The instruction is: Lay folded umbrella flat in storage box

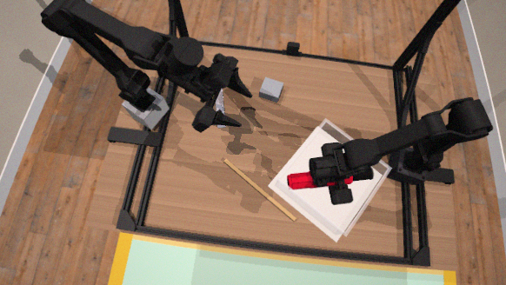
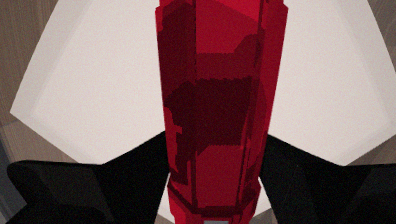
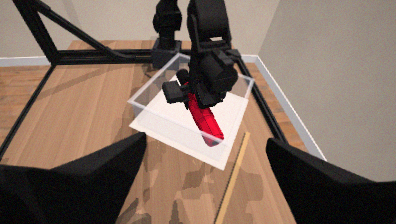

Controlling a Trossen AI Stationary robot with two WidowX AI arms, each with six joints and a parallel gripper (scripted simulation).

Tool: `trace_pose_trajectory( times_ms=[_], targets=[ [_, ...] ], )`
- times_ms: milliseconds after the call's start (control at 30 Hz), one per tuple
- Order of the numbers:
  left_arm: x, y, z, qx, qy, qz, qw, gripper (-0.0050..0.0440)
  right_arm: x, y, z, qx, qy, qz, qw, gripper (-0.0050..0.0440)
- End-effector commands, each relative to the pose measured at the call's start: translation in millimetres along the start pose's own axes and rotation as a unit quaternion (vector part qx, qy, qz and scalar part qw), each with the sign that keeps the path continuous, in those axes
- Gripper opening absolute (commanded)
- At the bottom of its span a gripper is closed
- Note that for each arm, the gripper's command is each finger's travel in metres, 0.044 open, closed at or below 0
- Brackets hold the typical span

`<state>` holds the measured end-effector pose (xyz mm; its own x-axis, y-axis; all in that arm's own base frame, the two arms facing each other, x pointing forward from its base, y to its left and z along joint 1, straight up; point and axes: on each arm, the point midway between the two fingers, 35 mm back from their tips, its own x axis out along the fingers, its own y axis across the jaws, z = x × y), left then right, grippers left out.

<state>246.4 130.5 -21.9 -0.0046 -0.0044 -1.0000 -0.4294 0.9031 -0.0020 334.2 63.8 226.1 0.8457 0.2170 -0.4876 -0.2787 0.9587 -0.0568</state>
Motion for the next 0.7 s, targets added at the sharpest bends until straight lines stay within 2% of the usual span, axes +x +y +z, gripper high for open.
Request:
trace_pose_trajectory(
  times_ms=[0,100,667],
  targets=[
    [-0.4,0.3,1.1,0.002,-0.003,0.001,1.000,0.0216,0.0,0.1,0.1,-0.001,0.000,0.000,1.000,0.0400],
    [-0.4,0.3,1.1,0.002,-0.003,0.001,1.000,0.0281,0.0,0.1,0.1,-0.001,0.000,0.000,1.000,0.0400],
    [-0.4,0.3,1.1,0.002,-0.003,0.001,1.000,0.0285,0.0,0.1,0.1,-0.001,0.000,0.000,1.000,0.0400]
  ],
)
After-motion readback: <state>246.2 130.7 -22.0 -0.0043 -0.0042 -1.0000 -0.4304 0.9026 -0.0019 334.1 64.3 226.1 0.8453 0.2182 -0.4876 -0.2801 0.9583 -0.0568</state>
